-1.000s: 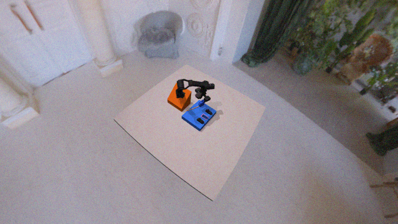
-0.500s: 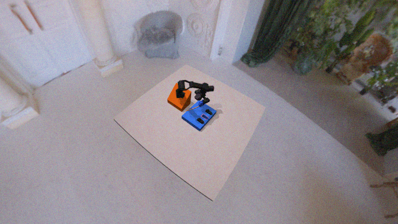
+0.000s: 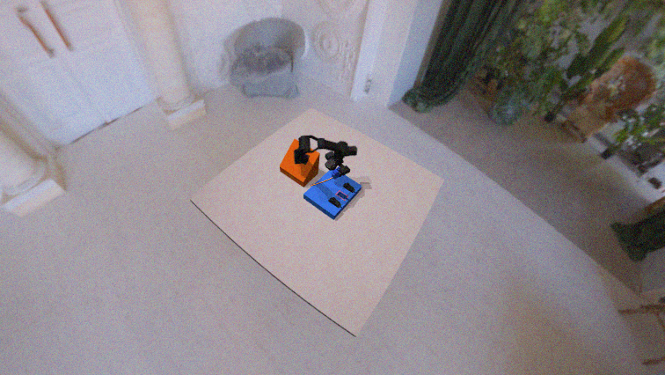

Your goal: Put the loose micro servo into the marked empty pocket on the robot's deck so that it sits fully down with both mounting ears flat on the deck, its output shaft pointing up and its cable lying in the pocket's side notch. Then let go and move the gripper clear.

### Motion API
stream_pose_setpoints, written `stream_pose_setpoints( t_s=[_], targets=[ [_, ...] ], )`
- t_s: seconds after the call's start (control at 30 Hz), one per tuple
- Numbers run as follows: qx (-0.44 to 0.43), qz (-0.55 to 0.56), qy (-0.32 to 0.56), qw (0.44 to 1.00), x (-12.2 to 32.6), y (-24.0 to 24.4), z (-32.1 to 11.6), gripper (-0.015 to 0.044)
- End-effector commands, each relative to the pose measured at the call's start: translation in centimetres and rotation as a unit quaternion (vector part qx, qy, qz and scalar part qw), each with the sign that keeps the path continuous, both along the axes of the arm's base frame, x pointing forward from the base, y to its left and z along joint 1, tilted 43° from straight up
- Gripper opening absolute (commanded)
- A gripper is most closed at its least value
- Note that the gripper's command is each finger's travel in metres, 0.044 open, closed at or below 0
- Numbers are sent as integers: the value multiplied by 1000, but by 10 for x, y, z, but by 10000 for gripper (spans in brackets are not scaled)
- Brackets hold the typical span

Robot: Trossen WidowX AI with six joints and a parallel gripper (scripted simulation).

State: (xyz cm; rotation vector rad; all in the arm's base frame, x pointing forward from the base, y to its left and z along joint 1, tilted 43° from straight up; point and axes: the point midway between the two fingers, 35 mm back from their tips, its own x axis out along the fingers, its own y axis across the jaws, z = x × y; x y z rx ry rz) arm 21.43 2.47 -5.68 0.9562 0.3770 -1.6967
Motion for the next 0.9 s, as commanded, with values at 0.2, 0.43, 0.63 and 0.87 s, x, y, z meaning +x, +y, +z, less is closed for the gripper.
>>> stream_pose_setpoints(
  t_s=[0.2, 0.43, 0.63, 0.87],
  targets=[
    [-4, 2, 4, 1000, -3, -4, -3, 230],
    [-4, 2, 4, 1000, -3, -4, -3, 85],
    [-4, 2, 4, 1000, -2, -1, 1, 0],
    [-4, 2, 5, 1000, -8, 11, 23, 0]
  ],
)
